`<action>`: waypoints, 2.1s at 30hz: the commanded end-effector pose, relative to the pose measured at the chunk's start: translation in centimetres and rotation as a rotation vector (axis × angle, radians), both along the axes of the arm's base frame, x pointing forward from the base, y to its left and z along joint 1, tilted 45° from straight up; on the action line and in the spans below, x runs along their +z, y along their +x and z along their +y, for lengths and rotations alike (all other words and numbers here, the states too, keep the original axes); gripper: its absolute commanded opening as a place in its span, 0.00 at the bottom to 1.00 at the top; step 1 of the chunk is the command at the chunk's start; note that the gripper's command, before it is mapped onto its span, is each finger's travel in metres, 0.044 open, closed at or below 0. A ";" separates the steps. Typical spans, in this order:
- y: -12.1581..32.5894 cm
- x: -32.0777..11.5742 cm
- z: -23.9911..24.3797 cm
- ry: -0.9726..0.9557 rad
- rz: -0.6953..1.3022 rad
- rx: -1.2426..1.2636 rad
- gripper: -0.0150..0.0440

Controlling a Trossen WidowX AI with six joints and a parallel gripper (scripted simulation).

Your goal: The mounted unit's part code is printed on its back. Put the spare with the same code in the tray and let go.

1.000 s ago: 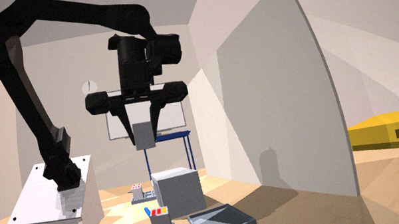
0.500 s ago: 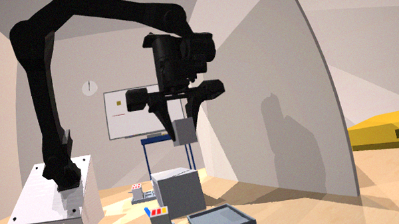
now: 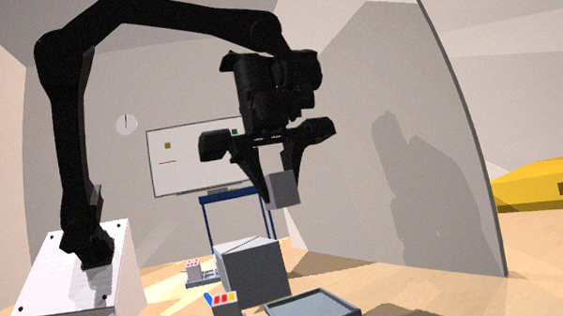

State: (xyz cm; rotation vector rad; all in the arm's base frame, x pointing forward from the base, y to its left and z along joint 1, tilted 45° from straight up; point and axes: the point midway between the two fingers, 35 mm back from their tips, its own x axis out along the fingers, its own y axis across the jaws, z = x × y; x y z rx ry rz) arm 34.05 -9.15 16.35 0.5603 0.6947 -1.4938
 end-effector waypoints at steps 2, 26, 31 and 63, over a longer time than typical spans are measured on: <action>0.1 -0.3 -0.3 -0.005 0.002 0.004 0.25; 0.4 -2.1 -1.9 -0.001 0.001 0.004 0.25; 0.5 -2.5 -2.3 0.000 0.001 0.004 0.25; 0.6 -4.8 -4.5 0.001 0.000 0.004 0.25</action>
